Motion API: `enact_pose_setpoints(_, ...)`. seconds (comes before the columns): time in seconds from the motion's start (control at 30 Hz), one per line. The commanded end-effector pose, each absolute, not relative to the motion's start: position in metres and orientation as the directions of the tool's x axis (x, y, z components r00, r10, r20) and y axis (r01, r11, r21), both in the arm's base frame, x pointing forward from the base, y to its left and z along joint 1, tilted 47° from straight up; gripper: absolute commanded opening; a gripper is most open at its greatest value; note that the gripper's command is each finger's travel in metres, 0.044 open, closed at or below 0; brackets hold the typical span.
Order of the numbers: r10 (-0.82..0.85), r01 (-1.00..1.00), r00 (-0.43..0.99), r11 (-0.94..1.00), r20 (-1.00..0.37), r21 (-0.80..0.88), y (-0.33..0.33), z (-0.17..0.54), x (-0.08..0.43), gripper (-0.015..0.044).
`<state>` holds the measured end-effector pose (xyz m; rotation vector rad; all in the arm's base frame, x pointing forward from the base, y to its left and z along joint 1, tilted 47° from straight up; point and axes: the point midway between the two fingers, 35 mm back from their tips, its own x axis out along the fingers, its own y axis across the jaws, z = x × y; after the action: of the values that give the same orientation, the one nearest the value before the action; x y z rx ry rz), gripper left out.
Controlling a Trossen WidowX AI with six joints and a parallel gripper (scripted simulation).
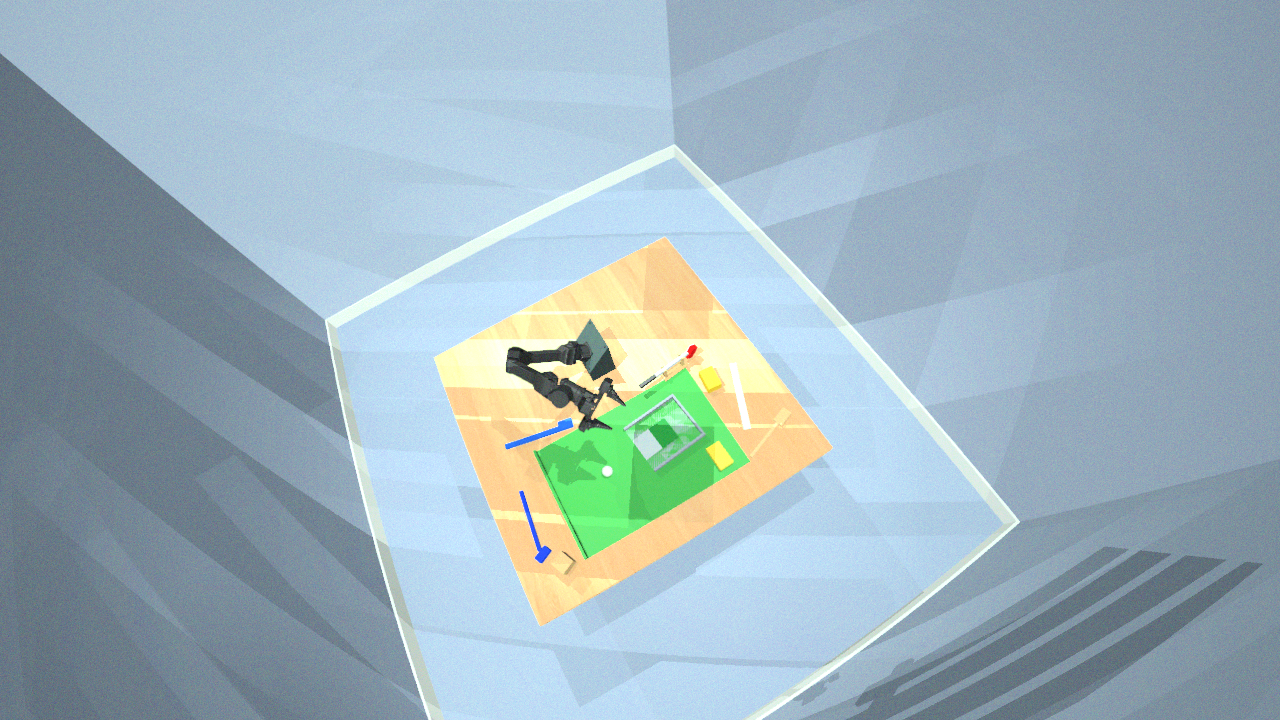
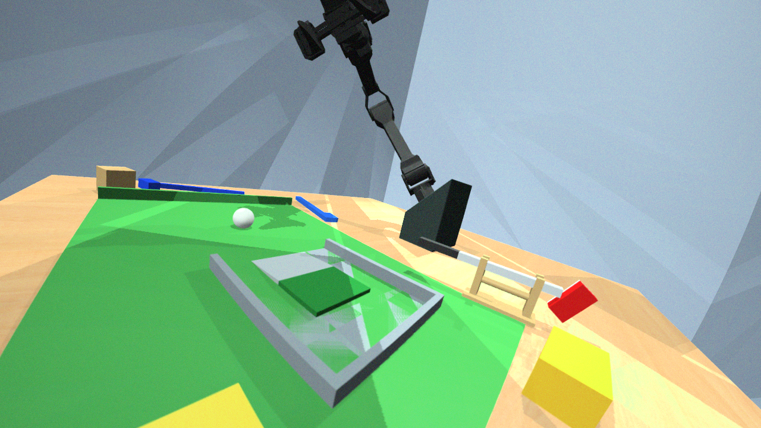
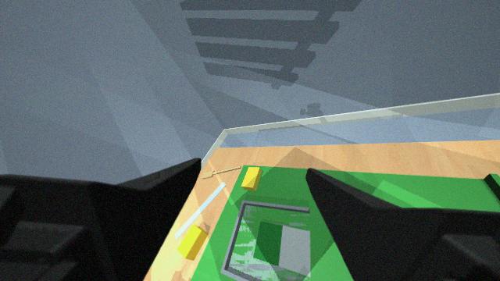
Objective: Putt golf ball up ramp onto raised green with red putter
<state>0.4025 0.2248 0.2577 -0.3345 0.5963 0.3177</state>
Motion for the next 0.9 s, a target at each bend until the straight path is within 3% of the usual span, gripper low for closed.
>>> enact_pose_setpoints(0.0,0.129,-0.481,0.697,0.814,-0.706,-0.326,0.229,0.196,0.397,0.0440)
enact_pose_setpoints(0.17,0.016,-0.654,0.552,0.628,-0.833,-0.422,0.226,0.112,0.376,0.0440)
enact_pose_setpoints(0.33,-0.130,-0.831,0.386,0.381,-0.913,-0.406,0.211,0.033,0.341,0.0440)
enact_pose_setpoints(0.67,-0.451,-0.995,0.084,-0.085,-0.888,-0.051,0.151,-0.074,0.251,0.0440)
enact_pose_setpoints(0.87,-0.512,-0.984,0.030,-0.164,-0.858,0.063,0.138,-0.089,0.231,0.0440)
